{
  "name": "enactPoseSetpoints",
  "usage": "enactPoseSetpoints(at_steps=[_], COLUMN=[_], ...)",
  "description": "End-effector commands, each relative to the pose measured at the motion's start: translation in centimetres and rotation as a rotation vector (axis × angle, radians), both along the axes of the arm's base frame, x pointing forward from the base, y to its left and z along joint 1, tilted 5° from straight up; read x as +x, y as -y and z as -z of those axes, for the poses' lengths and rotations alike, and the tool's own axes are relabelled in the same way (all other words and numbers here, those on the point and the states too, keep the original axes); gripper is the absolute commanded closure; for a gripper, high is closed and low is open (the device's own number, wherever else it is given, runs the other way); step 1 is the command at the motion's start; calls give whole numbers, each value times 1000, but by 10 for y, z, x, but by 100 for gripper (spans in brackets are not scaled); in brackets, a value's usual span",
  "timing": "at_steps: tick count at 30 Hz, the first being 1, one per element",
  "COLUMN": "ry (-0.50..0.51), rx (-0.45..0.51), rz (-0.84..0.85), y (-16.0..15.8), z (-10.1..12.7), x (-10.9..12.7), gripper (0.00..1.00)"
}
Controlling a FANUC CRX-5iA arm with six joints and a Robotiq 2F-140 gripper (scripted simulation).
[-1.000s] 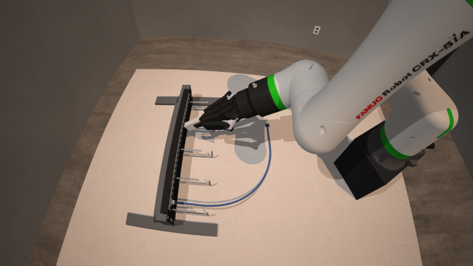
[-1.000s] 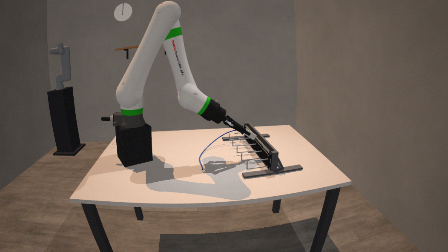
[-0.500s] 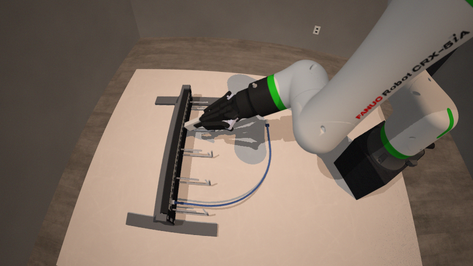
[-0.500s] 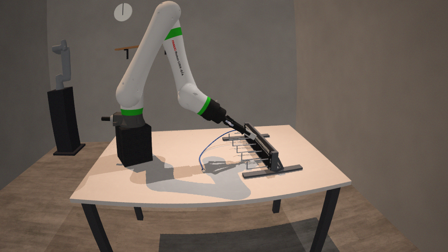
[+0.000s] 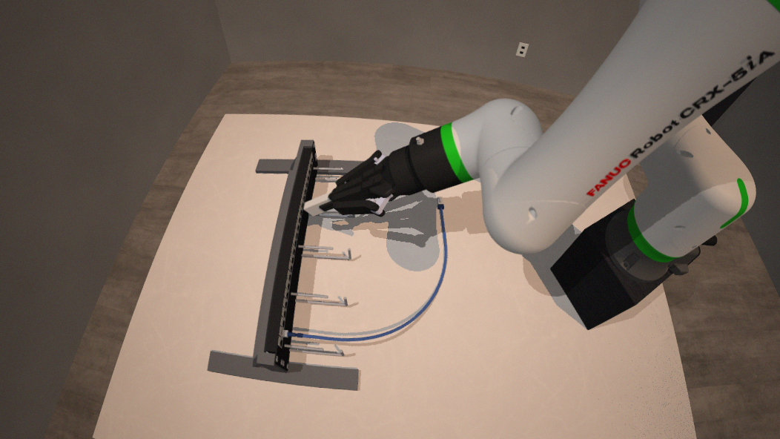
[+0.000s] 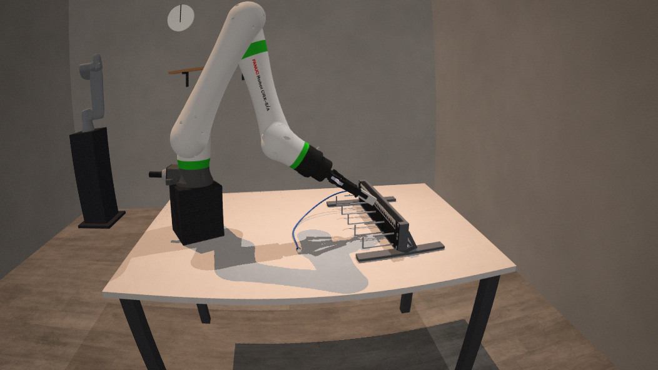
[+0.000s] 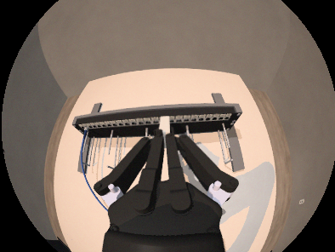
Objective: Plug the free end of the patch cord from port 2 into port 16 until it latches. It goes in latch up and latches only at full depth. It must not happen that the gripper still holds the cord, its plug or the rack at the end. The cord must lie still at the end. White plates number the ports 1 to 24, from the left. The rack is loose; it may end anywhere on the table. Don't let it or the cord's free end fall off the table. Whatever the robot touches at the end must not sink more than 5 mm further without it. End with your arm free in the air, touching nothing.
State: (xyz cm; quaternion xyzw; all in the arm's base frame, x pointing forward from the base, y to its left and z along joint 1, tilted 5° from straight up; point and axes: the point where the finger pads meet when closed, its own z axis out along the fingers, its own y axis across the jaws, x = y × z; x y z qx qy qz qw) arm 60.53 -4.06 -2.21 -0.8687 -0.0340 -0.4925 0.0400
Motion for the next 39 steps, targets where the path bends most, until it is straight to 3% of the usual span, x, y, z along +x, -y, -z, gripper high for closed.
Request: enactPoseSetpoints(at_steps=[1,15,29,39], ry=[0,0,0,0], rx=[0,0,0,0], rz=[0,0,0,0], y=[0,2,12,14], z=[0,-8,-61,-72], x=[0,-14,-101,-119], gripper=[100,100,100,100])
